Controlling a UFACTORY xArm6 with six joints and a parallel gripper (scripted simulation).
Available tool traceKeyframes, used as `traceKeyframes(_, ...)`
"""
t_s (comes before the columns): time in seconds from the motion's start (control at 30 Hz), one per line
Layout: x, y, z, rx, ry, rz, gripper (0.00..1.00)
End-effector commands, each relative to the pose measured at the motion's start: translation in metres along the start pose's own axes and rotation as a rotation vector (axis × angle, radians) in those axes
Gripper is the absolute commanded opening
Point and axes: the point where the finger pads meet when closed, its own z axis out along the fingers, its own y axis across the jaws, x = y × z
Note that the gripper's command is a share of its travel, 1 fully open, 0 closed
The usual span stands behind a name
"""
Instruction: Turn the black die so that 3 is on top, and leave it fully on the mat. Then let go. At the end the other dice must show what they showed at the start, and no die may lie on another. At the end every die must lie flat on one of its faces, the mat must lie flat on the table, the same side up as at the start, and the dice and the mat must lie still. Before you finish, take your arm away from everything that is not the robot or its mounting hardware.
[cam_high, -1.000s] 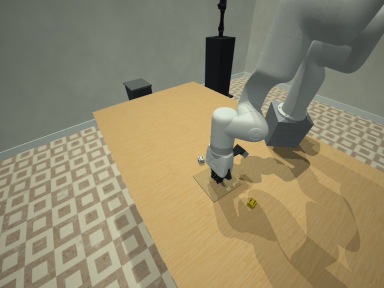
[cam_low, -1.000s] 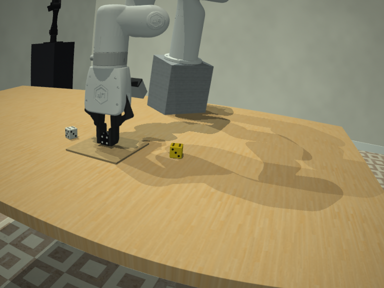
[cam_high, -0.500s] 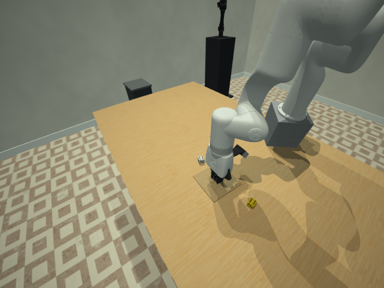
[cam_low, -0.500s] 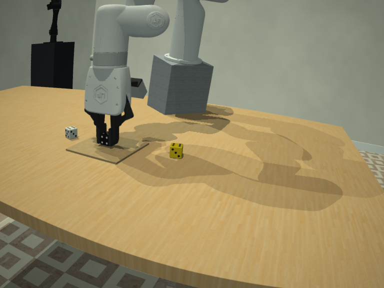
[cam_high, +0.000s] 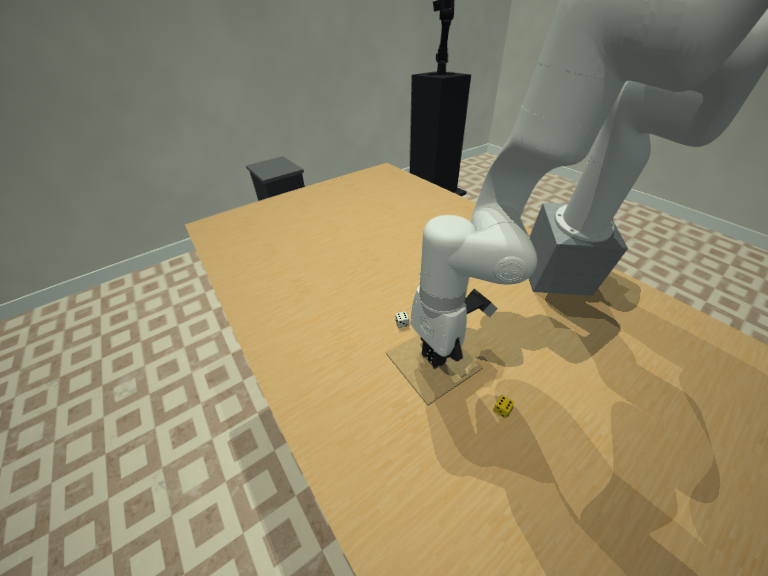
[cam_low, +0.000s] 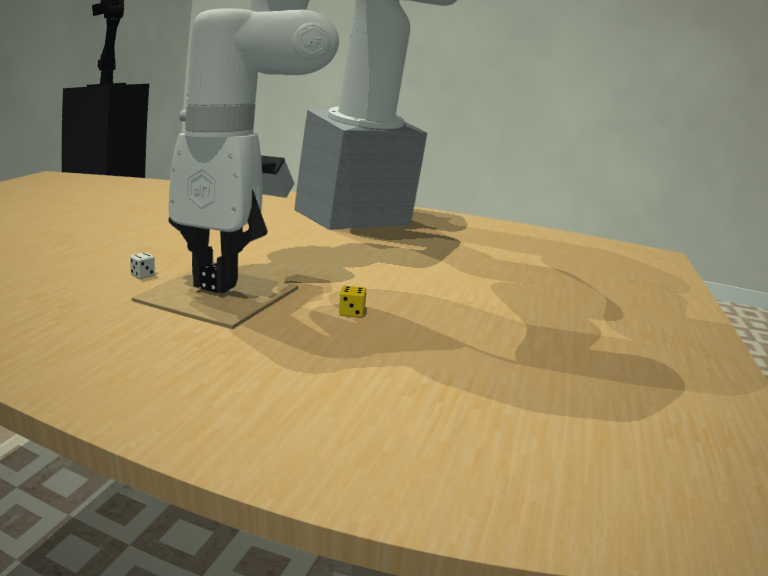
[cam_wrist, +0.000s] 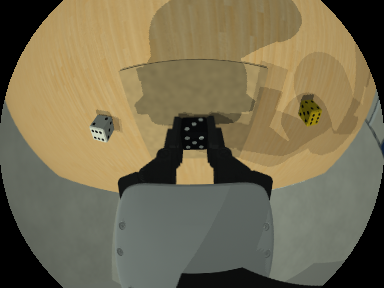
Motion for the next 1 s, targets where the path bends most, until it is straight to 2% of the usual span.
traceKeyframes(0.0, -0.0015, 0.0001, -0.0009, 0.0, -0.003, 0.0, 0.21)
traceKeyframes(0.97, -0.0015, 0.0001, 0.0022, 0.0, -0.003, 0.0, 0.21)
